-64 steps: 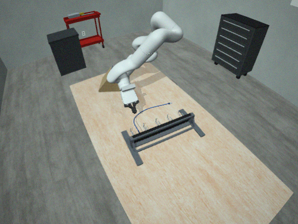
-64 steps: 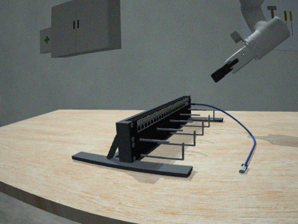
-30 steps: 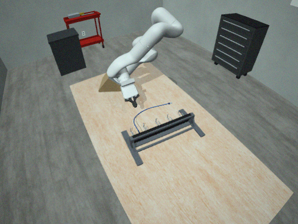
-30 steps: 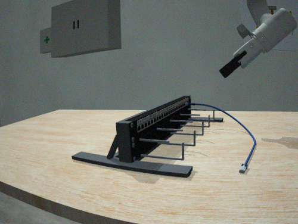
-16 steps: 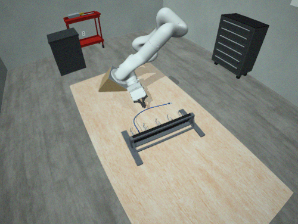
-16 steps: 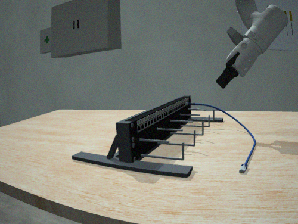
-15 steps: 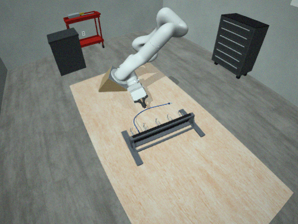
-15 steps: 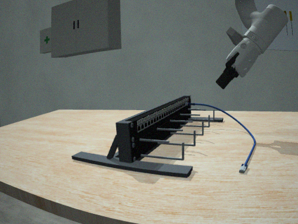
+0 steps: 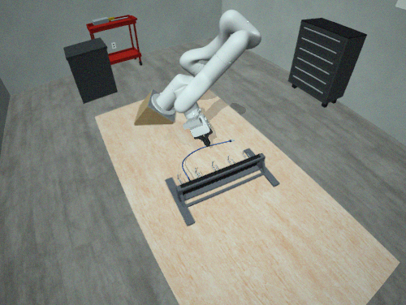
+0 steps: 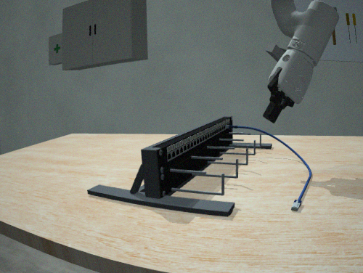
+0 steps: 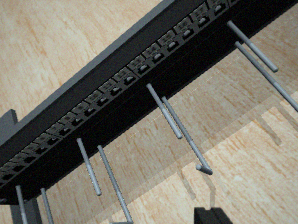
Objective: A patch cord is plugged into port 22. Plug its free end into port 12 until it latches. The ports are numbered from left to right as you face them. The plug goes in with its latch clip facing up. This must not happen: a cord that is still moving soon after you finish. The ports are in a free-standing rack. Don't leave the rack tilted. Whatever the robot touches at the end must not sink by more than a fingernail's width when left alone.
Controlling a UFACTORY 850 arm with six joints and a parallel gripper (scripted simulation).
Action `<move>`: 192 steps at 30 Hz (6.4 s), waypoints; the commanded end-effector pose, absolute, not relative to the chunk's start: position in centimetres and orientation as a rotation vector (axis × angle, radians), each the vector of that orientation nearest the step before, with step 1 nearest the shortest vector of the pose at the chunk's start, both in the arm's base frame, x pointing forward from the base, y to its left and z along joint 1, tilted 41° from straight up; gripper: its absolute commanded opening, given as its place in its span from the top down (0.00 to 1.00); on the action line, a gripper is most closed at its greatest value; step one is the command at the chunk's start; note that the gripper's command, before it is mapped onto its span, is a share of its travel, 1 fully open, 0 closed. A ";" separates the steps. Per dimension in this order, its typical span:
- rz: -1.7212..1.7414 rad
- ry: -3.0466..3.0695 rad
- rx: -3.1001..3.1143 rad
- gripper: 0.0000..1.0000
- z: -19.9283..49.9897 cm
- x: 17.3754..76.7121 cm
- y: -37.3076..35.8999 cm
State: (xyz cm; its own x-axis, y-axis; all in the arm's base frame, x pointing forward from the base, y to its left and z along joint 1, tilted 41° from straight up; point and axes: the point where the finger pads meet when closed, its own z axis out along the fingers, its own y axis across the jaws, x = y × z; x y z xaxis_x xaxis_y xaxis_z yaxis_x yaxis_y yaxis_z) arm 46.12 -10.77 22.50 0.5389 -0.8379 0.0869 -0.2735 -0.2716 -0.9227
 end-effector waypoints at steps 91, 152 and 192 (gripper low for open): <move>0.287 2.001 -1.426 1.00 28.5 41.7 9.2; 0.291 2.004 -1.419 0.61 28.8 41.9 9.5; 0.291 2.005 -1.419 0.61 24.7 44.0 12.4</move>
